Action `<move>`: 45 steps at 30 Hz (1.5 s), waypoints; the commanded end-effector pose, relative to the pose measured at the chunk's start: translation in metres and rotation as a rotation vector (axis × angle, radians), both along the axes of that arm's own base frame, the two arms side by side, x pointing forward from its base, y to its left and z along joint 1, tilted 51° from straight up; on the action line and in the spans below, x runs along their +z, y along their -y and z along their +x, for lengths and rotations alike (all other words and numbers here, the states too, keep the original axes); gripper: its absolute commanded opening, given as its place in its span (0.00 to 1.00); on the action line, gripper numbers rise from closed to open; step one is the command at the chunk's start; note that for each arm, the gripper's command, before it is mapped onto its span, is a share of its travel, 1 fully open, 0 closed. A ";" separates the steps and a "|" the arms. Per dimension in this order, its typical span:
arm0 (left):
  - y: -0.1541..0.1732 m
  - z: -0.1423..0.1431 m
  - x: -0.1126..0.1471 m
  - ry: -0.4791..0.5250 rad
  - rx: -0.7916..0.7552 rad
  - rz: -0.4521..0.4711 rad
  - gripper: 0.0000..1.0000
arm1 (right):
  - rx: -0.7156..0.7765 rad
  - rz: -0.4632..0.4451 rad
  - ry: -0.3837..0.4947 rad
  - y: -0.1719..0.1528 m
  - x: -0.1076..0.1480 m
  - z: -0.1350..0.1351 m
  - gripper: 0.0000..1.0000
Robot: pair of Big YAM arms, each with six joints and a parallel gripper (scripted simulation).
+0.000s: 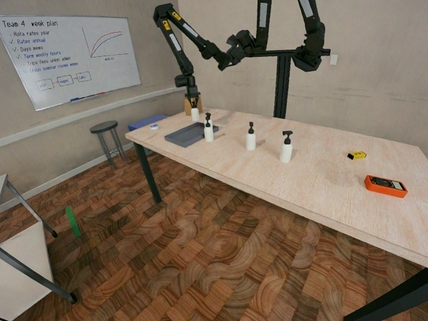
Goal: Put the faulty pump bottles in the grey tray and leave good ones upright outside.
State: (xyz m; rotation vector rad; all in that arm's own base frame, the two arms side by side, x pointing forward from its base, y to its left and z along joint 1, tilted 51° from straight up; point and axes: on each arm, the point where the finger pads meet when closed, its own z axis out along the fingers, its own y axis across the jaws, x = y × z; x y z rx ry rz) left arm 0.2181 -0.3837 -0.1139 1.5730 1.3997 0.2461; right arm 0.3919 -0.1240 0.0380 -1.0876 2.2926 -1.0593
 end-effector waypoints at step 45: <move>0.007 0.001 0.002 0.002 -0.004 -0.012 0.00 | 0.008 -0.010 -0.003 0.020 -0.020 0.028 0.22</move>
